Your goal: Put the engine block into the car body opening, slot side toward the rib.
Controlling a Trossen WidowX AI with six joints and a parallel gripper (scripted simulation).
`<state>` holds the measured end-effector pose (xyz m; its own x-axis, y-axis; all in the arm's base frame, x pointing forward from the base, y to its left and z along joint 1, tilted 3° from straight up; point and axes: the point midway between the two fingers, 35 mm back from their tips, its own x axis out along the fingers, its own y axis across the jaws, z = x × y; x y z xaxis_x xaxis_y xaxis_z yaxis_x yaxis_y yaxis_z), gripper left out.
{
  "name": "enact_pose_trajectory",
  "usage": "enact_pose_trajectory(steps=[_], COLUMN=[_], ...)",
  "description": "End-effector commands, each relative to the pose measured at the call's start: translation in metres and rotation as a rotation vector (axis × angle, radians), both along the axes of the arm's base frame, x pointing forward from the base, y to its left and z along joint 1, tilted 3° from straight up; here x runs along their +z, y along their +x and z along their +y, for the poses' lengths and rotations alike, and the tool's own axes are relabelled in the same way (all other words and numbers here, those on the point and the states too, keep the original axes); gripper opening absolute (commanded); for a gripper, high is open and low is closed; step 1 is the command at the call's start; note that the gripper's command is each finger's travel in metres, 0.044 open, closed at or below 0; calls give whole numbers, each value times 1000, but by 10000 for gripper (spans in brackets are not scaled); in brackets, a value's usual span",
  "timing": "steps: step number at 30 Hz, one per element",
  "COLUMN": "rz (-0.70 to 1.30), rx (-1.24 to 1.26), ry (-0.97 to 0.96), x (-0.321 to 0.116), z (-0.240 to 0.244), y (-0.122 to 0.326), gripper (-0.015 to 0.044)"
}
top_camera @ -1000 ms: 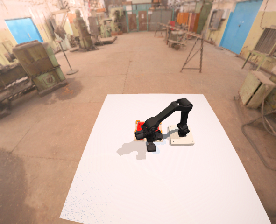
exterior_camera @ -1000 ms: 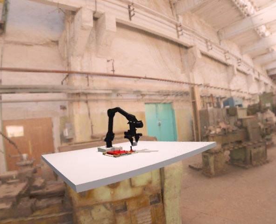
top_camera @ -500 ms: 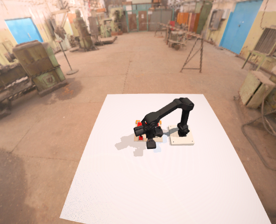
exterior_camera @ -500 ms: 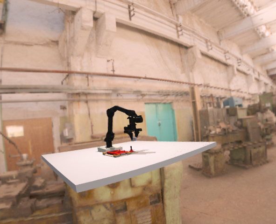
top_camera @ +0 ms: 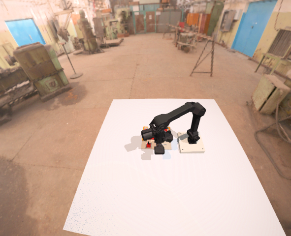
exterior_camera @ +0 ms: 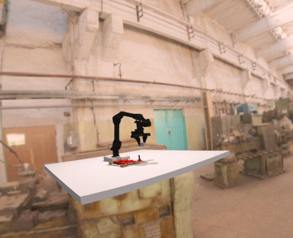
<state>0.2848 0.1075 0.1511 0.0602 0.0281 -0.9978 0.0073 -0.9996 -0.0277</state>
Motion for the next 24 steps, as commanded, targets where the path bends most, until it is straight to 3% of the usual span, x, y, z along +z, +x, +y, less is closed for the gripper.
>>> enact_pose_trajectory(steps=[1,24], rz=[-2,20], rx=[-84,-878], ry=[4,54], x=[-1,-6], z=[0,0], y=[0,1], gripper=[0,0])
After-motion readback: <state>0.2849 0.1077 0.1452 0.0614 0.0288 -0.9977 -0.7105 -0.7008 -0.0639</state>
